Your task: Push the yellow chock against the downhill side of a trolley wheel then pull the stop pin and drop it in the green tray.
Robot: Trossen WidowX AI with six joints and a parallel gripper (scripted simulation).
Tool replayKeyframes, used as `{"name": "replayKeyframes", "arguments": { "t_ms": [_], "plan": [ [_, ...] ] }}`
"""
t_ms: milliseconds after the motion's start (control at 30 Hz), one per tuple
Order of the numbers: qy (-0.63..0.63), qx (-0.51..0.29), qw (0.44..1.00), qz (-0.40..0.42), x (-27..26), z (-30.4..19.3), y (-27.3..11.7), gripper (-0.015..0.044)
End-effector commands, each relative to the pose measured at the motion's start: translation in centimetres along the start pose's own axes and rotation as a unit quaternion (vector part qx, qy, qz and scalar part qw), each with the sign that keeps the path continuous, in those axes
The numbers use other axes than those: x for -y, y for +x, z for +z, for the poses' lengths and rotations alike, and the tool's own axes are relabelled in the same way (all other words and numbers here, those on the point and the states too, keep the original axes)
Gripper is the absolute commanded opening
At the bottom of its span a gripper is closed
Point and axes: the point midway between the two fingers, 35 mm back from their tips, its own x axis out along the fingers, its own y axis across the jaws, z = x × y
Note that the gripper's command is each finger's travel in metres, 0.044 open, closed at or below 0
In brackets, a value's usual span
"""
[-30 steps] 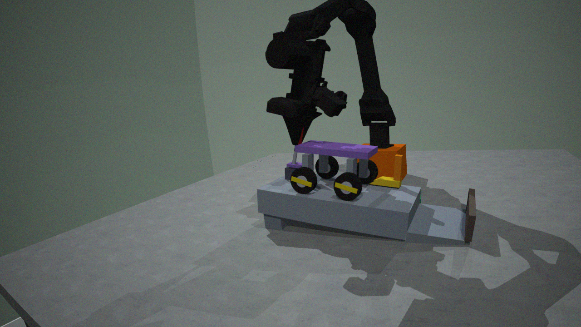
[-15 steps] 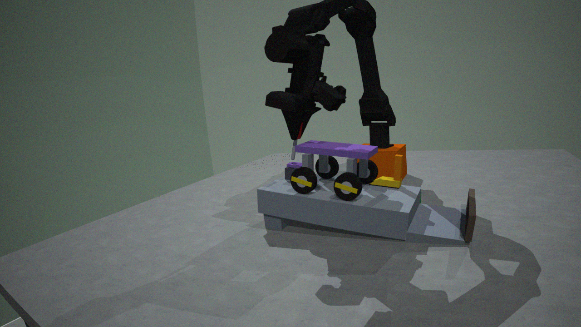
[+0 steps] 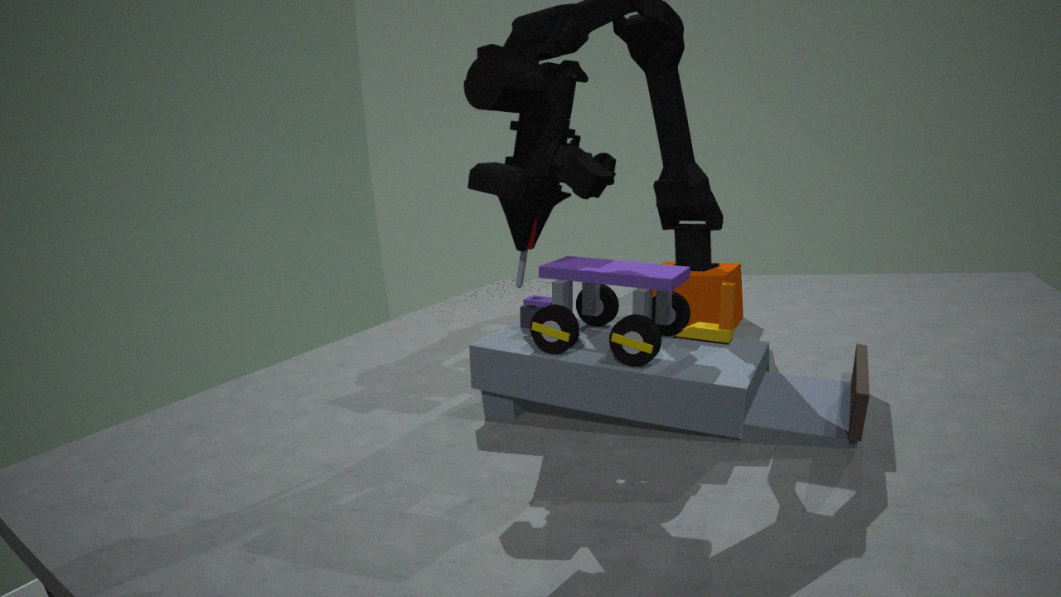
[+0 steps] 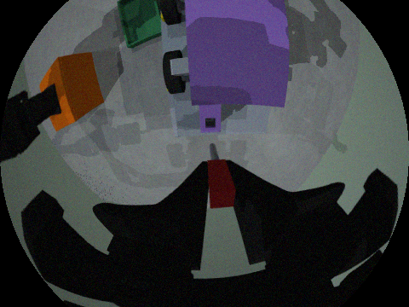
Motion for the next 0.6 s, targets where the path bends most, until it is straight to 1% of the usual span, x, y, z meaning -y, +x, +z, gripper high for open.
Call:
{"name": "replayKeyframes", "arguments": {
  "t_ms": [0,167,567],
  "plan": [
    [-0.001,-0.002,1.000,0.001,0.0,-0.8,0.1,0.0000],
    [-0.001,-0.002,1.000,0.001,-0.4,-1.0,0.1,0.0000],
    [-0.001,-0.002,1.000,0.002,-4.4,-0.9,0.5,0.0000]
  ]
}}
